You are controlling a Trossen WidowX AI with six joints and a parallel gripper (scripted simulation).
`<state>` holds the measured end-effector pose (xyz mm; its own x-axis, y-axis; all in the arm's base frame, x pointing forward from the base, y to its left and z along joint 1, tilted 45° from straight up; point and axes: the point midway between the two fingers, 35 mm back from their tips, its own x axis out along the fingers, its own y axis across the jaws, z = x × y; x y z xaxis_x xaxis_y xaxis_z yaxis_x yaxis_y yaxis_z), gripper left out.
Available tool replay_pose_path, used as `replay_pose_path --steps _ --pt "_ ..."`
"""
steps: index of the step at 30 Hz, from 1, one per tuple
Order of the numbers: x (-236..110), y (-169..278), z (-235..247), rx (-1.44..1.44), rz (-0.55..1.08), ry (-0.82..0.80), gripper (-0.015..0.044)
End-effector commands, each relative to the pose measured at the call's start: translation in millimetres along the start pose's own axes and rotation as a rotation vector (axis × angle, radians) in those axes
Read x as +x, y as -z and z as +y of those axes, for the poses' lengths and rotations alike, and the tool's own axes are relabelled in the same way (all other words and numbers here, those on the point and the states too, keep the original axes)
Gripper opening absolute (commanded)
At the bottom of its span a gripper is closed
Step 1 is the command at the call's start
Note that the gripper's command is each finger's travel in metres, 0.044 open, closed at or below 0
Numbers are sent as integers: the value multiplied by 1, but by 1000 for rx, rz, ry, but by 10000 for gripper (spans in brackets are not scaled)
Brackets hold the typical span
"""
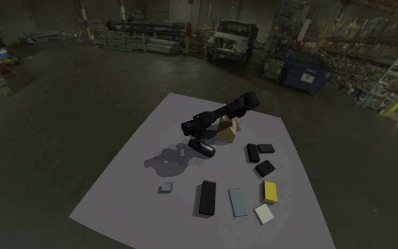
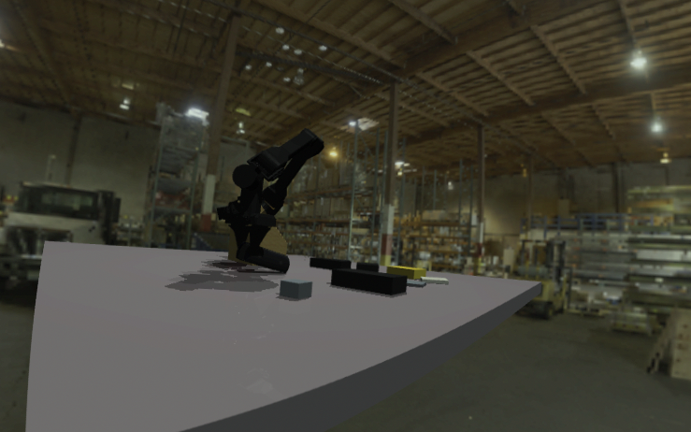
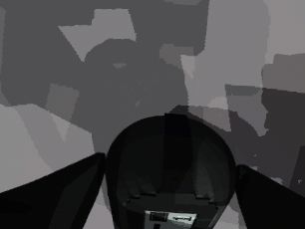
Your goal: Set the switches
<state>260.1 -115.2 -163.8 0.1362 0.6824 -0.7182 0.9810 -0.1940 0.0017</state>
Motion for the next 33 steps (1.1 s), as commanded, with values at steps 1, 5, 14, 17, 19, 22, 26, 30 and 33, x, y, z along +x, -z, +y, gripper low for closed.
replay_pose_path --steps 1,5,14,17,19,22,26,30,33 --pt "-5 3 0 -3 -1 0 336" --pt "-8 4 0 -2 -1 0 336" --pt "-14 8 0 -2 -1 0 336" --pt "-16 10 0 -2 -1 0 336" --pt "-17 10 0 -2 -1 0 336" --pt "-19 12 0 -2 -1 0 336" --pt "-22 14 0 -2 -1 0 336" --pt "-25 16 0 -2 -1 0 336" --pt "-26 17 0 -2 -1 0 336"
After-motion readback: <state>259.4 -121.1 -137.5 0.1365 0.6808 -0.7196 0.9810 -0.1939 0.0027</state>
